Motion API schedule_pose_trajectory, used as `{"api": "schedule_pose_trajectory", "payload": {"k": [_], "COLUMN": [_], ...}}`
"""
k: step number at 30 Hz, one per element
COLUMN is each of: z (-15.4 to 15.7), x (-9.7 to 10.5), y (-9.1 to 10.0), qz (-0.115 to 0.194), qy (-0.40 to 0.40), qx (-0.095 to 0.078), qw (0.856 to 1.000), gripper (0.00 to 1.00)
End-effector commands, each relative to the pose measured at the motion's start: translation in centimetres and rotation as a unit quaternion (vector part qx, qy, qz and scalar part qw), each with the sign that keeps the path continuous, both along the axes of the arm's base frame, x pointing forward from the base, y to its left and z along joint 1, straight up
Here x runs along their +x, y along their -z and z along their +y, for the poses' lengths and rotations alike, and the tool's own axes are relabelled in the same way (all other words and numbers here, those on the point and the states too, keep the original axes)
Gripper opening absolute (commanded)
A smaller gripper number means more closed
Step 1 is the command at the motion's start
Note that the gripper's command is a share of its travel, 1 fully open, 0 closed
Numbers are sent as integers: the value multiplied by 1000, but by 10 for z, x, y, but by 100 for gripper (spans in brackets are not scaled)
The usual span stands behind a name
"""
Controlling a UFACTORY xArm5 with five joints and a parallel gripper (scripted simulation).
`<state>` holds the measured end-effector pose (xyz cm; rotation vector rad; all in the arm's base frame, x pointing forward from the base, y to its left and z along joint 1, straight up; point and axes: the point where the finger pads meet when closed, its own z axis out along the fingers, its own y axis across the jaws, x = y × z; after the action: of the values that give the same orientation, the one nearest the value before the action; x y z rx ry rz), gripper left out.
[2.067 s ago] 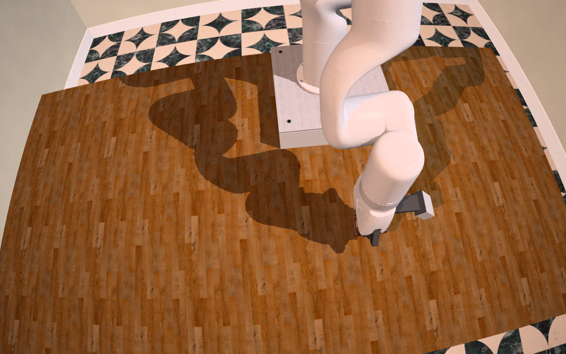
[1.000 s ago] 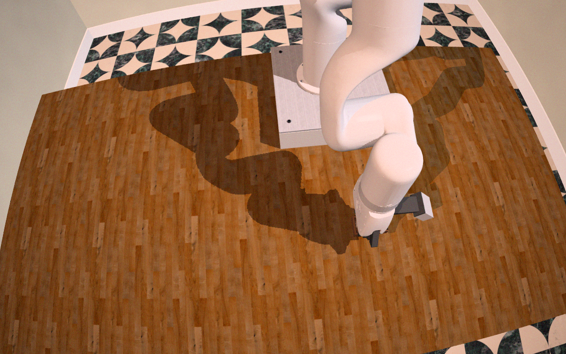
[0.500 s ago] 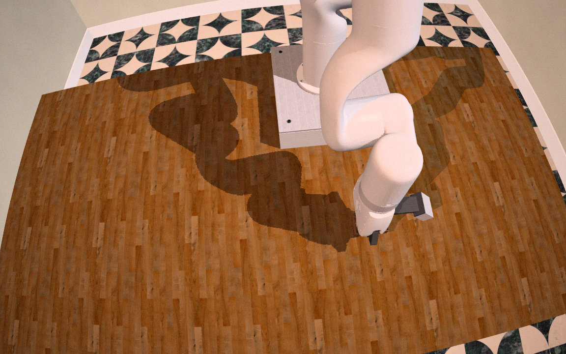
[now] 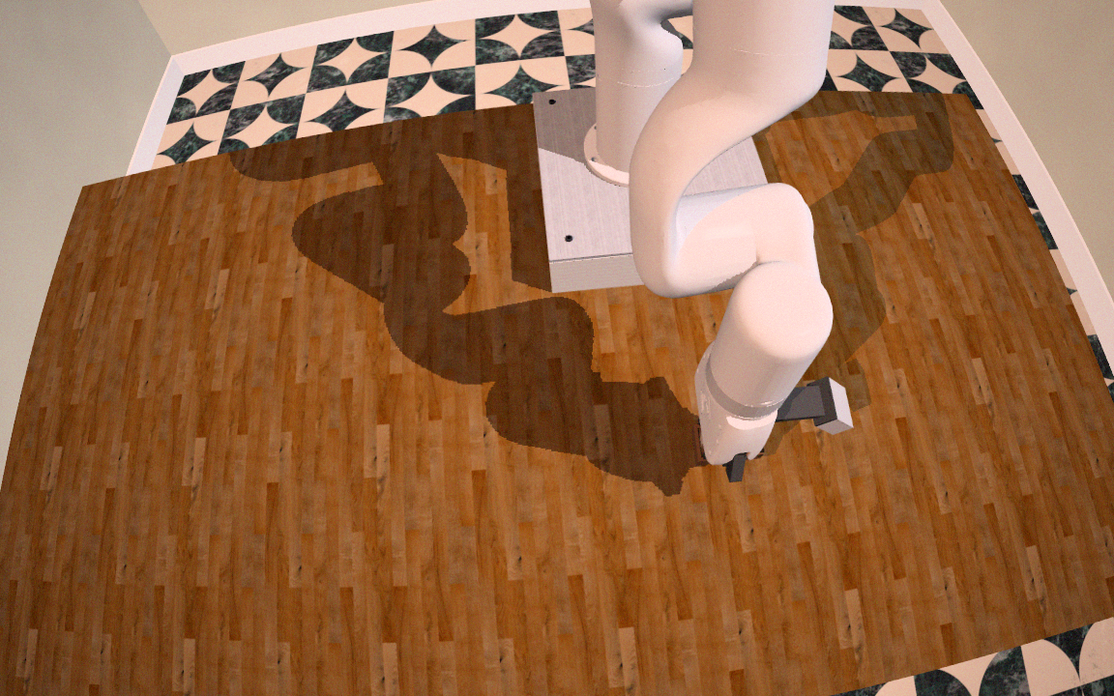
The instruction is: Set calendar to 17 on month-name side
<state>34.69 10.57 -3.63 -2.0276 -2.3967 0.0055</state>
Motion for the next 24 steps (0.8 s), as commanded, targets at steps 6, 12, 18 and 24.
{"api": "schedule_pose_trajectory", "payload": {"k": [6,12,18,24], "z": [0,0,0,1], "x": [1,1,1,1], "y": [-1,-1,-7,-34], "qz": [-1,-1,-1,-1], "qy": [0,0,0,0], "qx": [0,0,0,0], "qw": [1000,1000,1000,1000], "gripper": [27,27,27,27]}}
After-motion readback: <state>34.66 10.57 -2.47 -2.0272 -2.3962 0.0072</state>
